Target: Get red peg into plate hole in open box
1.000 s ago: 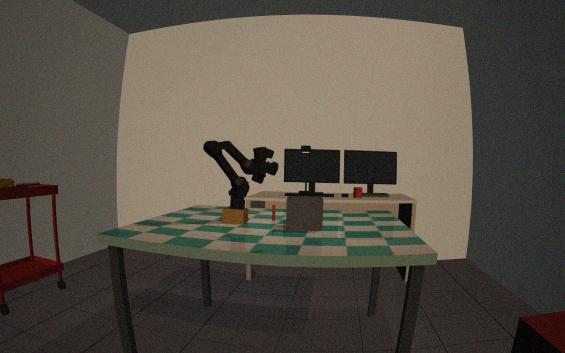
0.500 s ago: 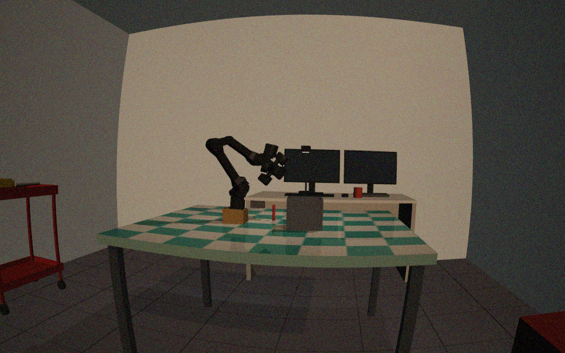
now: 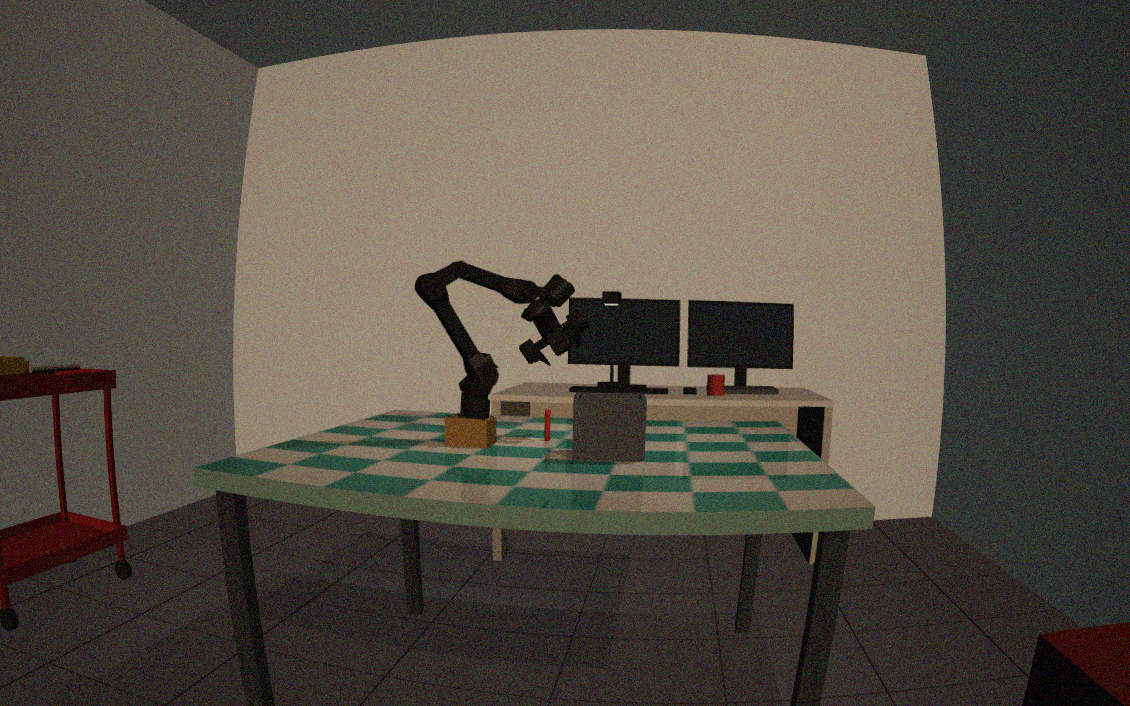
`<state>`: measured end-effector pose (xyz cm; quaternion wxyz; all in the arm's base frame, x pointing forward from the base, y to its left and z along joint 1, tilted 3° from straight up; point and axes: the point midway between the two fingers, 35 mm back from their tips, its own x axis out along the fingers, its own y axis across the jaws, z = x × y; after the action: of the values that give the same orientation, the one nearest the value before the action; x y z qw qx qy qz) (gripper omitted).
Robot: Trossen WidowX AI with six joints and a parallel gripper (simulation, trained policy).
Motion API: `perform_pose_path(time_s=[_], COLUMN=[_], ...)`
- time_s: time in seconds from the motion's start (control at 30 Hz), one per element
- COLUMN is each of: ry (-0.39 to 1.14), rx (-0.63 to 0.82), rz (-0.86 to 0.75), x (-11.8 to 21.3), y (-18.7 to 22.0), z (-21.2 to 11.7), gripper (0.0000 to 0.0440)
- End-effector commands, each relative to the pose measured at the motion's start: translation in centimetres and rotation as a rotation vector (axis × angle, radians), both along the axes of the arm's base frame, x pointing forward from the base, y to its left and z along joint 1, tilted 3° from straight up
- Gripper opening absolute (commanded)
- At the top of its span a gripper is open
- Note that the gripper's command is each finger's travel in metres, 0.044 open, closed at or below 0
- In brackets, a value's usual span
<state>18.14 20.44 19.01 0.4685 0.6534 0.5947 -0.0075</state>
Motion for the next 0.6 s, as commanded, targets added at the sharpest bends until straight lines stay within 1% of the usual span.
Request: perform_pose_path(time_s=[0.0,0.33,0.57], ry=[0.066,0.272,0.393], rx=[-0.095,-0.336,-0.485], rz=[-0.048,-0.12,-0.134], x=[0.0,-2.0,-3.2], y=[-1.5,-5.3,-7.0], z=[0.0,-0.6,-1.9], gripper=[0.044,0.044,0.0439])
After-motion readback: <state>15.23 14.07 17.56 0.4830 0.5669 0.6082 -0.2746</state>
